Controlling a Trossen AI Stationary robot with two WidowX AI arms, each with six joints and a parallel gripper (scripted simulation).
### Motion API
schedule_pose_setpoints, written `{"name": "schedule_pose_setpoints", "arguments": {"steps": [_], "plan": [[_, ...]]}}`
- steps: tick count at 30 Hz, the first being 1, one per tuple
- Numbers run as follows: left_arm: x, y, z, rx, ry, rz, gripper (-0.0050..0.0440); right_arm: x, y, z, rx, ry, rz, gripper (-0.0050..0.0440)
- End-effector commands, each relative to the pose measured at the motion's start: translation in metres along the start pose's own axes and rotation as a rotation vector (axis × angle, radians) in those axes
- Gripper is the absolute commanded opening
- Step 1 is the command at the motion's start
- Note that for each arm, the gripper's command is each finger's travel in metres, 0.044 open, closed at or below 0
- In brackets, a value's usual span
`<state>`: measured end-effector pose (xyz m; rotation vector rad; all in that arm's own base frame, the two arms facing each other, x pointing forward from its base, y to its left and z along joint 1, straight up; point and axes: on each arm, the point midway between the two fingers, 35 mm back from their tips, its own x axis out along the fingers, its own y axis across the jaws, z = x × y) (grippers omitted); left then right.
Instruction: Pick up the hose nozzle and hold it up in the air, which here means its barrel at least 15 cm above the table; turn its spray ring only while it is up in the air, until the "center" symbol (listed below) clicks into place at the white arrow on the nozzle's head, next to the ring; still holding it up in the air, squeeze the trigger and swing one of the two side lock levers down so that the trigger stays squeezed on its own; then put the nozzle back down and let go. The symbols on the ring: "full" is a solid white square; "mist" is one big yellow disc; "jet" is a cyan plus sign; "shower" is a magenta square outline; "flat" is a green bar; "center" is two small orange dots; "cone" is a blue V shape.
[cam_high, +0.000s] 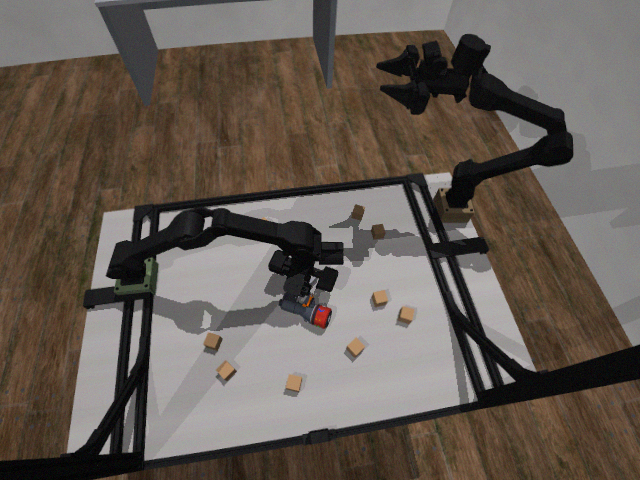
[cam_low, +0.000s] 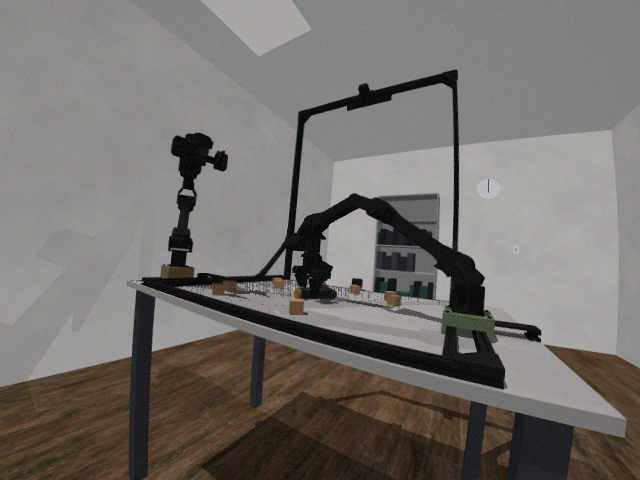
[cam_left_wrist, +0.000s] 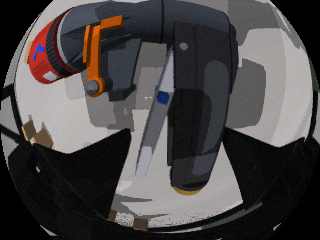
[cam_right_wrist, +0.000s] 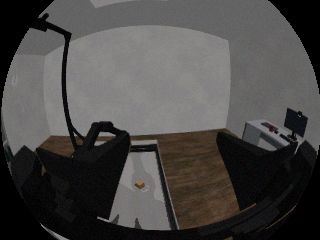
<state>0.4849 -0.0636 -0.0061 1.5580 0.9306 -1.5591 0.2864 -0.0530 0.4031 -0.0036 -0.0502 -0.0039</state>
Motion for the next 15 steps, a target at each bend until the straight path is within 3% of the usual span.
{"name": "schedule_pose_setpoints", "arguments": {"steps": [1, 15], "plan": [[0.0023, -0.0001, 0.0006, 0.008, 0.003, -0.004, 0.0376, 0.0001, 0.0005, -0.0003, 0.004, 0.0, 0.004, 0.04], [0.0023, -0.0001, 0.0006, 0.008, 0.003, -0.004, 0.0289, 0.0001, 0.0005, -0.0003, 0.004, 0.0, 0.004, 0.04]]}}
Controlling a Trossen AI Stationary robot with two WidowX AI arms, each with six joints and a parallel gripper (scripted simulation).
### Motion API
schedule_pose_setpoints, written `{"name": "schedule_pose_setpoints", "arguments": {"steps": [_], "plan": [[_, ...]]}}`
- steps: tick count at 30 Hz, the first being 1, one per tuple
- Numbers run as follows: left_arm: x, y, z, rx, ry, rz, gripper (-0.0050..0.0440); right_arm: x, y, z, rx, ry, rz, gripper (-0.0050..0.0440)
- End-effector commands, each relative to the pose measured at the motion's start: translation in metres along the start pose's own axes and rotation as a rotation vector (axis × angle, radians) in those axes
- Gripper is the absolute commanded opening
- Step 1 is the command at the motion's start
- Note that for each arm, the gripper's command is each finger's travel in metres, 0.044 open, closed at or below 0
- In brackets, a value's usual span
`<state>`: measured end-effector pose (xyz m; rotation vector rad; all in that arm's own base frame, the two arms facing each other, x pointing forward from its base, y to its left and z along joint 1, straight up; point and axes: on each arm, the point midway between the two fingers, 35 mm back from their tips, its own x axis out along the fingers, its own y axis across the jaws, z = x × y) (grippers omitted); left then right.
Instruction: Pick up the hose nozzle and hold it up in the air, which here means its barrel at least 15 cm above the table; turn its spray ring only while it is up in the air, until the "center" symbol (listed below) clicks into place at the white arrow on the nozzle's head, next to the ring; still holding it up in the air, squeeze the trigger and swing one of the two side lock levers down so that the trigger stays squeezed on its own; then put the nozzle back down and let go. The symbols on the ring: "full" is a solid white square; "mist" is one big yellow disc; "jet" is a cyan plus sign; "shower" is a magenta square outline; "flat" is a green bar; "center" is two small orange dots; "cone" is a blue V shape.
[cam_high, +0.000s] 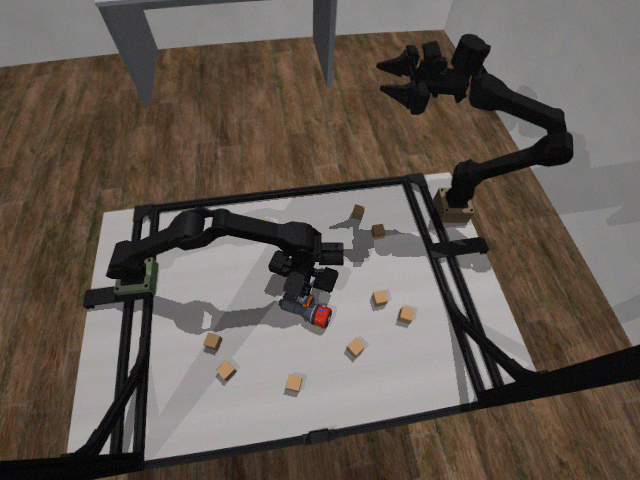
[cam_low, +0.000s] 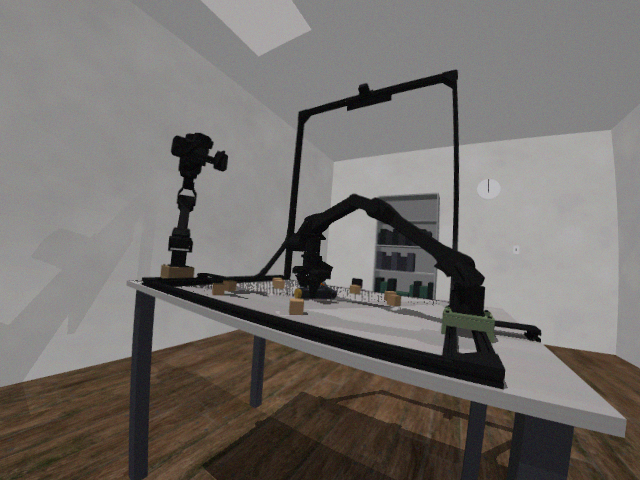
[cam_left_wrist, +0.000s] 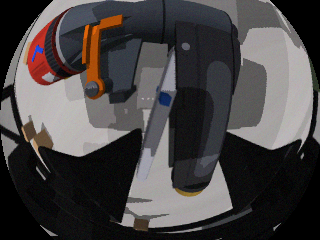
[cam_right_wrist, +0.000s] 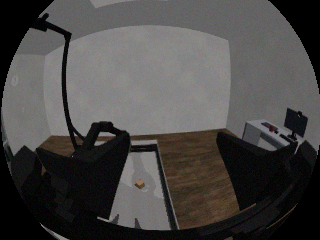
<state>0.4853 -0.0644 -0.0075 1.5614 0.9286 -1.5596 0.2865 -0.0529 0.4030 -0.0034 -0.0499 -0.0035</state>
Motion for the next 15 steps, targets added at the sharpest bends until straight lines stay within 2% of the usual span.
{"name": "schedule_pose_setpoints", "arguments": {"steps": [1, 15], "plan": [[0.0009, -0.0008, 0.0001, 0.005, 0.002, -0.005, 0.0289, 0.0, 0.0004, -0.0002, 0.004, 0.0, 0.003, 0.04], [0.0009, -0.0008, 0.0001, 0.005, 0.002, -0.005, 0.0196, 0.0, 0.0004, -0.0002, 0.004, 0.0, 0.003, 0.04]]}}
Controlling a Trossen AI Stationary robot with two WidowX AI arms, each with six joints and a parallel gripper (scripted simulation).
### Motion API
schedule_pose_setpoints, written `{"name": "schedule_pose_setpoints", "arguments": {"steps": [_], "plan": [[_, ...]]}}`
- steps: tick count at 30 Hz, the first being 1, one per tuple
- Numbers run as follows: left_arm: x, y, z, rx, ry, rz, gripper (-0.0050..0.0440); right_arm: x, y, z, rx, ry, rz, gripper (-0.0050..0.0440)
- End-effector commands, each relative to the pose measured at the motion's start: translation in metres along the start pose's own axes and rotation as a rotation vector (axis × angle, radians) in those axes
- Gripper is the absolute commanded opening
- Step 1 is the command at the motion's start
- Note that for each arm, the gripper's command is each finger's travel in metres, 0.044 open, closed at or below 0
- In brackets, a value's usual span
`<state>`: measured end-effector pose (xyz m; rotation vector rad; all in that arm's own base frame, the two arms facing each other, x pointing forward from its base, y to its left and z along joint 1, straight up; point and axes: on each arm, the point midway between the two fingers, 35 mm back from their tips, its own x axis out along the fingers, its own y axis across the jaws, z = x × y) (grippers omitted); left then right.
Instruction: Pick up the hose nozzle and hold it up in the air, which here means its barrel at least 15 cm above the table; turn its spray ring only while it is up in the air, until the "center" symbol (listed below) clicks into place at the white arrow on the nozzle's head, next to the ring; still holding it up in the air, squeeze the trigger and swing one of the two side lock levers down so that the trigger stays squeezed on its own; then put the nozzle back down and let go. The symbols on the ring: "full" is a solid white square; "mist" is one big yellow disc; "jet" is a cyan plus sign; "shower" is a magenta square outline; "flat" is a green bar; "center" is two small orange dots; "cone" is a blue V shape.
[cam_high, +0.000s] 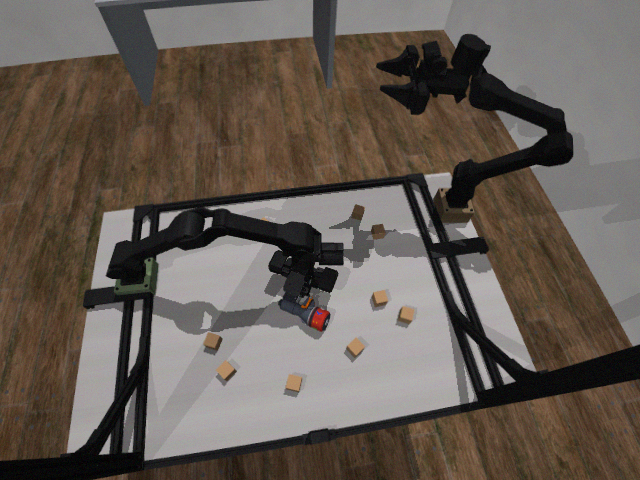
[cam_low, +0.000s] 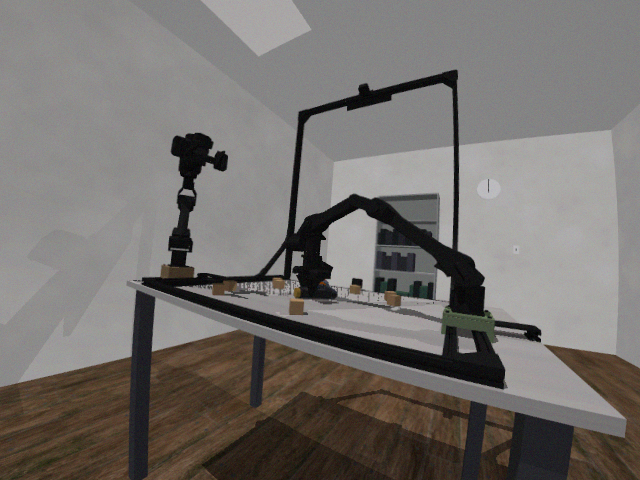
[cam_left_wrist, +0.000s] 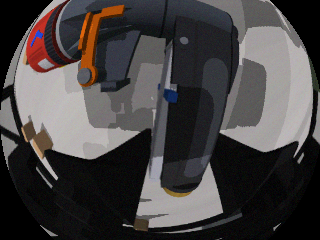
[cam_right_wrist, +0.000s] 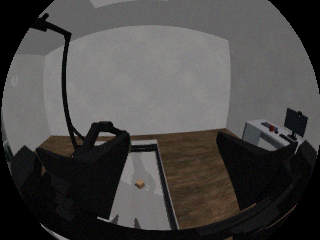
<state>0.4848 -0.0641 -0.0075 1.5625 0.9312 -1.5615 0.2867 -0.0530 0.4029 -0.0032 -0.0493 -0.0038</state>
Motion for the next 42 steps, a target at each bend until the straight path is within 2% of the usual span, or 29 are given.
{"name": "schedule_pose_setpoints", "arguments": {"steps": [1, 6, 10, 11, 13, 17, 21, 29, 42], "plan": [[0.001, 0.0, 0.0, 0.004, 0.001, -0.002, 0.0189, 0.0, 0.001, 0.0, 0.003, -0.001, 0.004, 0.04], [0.001, 0.0, 0.0, 0.004, 0.001, -0.002, 0.0169, 0.0, 0.001, 0.0, 0.003, -0.001, 0.004, 0.04], [-0.009, -0.001, 0.003, 0.004, 0.001, -0.002, 0.0073, 0.0, 0.001, 0.0, 0.003, -0.001, 0.004, 0.04], [-0.001, -0.001, 0.001, 0.002, -0.001, -0.005, 0.0049, 0.0, 0.001, 0.0, 0.003, -0.001, 0.004, 0.04], [-0.006, 0.0, 0.002, 0.003, 0.001, -0.001, 0.0001, 0.0, 0.001, 0.0, 0.003, -0.001, 0.004, 0.04], [-0.028, 0.004, 0.006, 0.005, 0.006, 0.014, 0.0, 0.0, 0.001, 0.0, 0.003, -0.001, 0.004, 0.04], [-0.035, 0.004, 0.006, 0.005, 0.006, 0.016, 0.0, 0.0, 0.001, 0.0, 0.003, -0.001, 0.004, 0.04], [-0.077, -0.002, 0.004, 0.002, 0.008, 0.02, 0.0, 0.0, 0.001, 0.0, 0.003, -0.001, 0.004, 0.04], [-0.081, -0.002, 0.004, 0.002, 0.009, 0.02, 0.0, 0.0, 0.001, 0.0, 0.003, -0.001, 0.004, 0.04]]}}
